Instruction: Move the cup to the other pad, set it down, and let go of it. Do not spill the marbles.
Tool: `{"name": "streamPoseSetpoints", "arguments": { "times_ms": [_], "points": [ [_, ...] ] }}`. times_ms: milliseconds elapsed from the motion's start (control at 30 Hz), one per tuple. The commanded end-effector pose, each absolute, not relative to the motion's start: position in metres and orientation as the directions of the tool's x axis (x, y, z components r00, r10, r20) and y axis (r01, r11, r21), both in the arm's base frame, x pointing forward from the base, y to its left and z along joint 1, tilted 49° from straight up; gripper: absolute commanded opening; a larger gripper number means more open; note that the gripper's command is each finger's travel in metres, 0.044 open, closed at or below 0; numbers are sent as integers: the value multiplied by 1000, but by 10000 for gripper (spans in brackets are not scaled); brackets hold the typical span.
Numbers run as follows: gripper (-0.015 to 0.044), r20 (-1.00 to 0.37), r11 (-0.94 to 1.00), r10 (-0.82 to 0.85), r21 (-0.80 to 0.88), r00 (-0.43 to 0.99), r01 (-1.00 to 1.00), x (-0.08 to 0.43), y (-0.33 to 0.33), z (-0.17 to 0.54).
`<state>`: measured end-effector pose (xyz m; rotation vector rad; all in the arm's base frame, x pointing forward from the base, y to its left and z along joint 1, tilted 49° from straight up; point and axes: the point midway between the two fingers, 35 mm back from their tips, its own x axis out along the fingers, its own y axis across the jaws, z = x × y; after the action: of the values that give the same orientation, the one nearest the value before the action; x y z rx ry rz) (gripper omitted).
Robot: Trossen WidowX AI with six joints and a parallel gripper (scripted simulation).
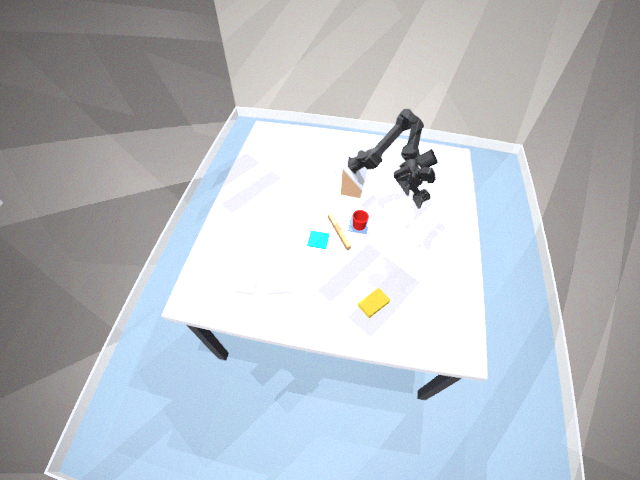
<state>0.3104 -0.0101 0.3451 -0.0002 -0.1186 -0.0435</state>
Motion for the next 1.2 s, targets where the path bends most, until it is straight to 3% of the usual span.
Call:
{"name": "streamPoseSetpoints", "arguments": {
  "times_ms": [0,200,300,400,500,600,1167],
  "points": [
    [374,98,999,-39,7,994,38,313,-10,340],
    [216,-413,972,94,233,906,5,336,-12,210],
    [148,-643,907,202,407,739,106,321,-10,143],
    [148,-787,768,358,554,503,320,288,-3,87],
    [148,-794,554,541,584,276,593,249,10,55],
    [148,-690,308,712,470,127,827,217,25,47],
    [148,-656,249,748,424,105,870,219,32,48]
  ]
}}
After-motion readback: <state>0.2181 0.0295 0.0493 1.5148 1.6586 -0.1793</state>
